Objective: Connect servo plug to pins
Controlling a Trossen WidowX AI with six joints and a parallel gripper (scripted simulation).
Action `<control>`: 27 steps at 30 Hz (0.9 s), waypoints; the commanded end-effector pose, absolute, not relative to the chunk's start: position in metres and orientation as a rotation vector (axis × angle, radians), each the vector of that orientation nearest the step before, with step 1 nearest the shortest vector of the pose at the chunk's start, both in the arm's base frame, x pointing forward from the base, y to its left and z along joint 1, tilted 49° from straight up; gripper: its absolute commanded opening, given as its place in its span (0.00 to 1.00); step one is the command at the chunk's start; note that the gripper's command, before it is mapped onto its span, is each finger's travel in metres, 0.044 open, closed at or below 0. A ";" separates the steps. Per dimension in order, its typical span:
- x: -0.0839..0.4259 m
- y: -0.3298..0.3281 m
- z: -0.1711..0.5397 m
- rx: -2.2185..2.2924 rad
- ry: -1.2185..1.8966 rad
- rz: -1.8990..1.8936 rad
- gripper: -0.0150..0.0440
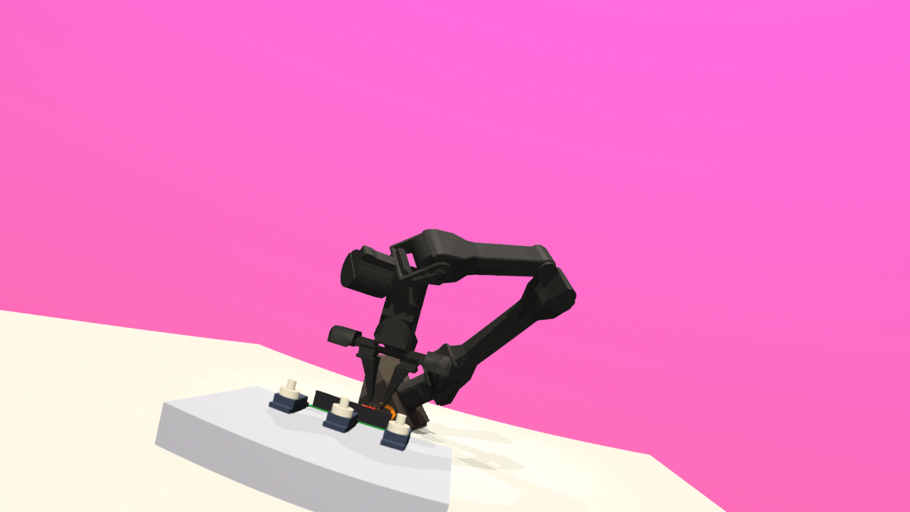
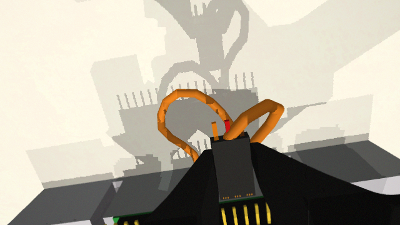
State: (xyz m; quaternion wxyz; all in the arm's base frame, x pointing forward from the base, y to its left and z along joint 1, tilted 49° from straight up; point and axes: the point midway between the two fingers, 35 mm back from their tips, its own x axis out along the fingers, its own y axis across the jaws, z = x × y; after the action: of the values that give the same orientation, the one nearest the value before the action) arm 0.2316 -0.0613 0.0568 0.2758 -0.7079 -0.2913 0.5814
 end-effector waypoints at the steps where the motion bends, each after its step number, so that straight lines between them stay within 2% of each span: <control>1: 0.238 -0.063 0.059 -1.907 -0.782 1.557 0.25; 27: 0.250 -0.065 0.060 -1.908 -0.782 1.557 0.25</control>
State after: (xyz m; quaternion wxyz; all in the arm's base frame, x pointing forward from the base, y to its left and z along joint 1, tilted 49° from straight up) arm 0.2448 -0.0635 0.0580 0.2764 -0.7072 -0.2915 0.5818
